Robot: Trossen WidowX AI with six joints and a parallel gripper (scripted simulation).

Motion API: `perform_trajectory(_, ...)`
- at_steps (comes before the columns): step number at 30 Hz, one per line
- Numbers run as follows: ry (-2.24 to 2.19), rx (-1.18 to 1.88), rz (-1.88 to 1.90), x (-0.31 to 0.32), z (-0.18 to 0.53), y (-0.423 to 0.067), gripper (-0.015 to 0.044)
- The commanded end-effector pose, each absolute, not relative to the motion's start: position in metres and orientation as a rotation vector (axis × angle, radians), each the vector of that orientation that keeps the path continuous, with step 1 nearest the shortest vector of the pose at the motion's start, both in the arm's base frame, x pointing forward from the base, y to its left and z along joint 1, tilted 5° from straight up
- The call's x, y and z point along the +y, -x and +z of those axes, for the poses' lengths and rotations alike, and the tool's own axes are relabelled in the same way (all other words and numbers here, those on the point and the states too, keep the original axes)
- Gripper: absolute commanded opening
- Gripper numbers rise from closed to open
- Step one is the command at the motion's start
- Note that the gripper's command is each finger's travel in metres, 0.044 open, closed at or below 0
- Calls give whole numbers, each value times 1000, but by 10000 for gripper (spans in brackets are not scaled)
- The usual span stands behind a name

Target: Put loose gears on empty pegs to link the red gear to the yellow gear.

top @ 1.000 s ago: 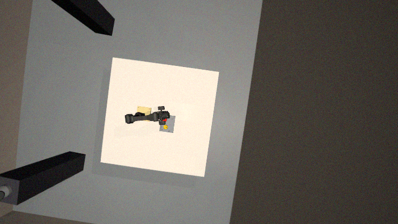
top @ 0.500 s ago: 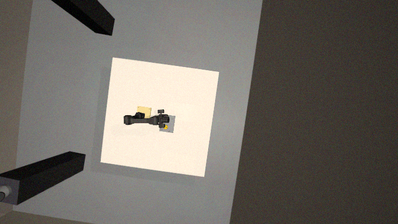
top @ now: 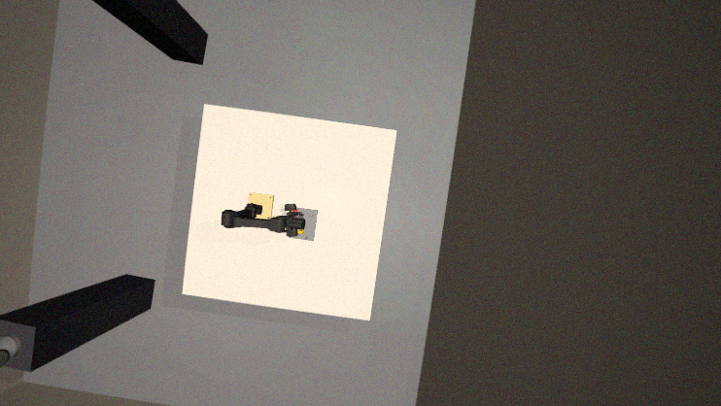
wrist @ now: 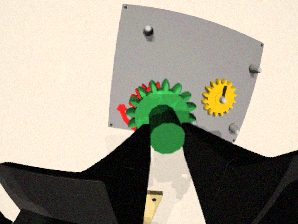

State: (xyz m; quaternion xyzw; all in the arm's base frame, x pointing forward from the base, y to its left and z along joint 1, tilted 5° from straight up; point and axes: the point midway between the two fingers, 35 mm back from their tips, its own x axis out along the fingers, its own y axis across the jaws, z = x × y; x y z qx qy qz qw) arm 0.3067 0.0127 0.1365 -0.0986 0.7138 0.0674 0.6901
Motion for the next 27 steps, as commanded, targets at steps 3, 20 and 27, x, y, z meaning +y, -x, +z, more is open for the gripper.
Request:
perform_trajectory(3,225,1596,146,-2,130,-301,0)
perform_trajectory(20,228,1599,143,-36,112,-284,0)
perform_trajectory(27,229,1600,142,-47,106,-277,0)
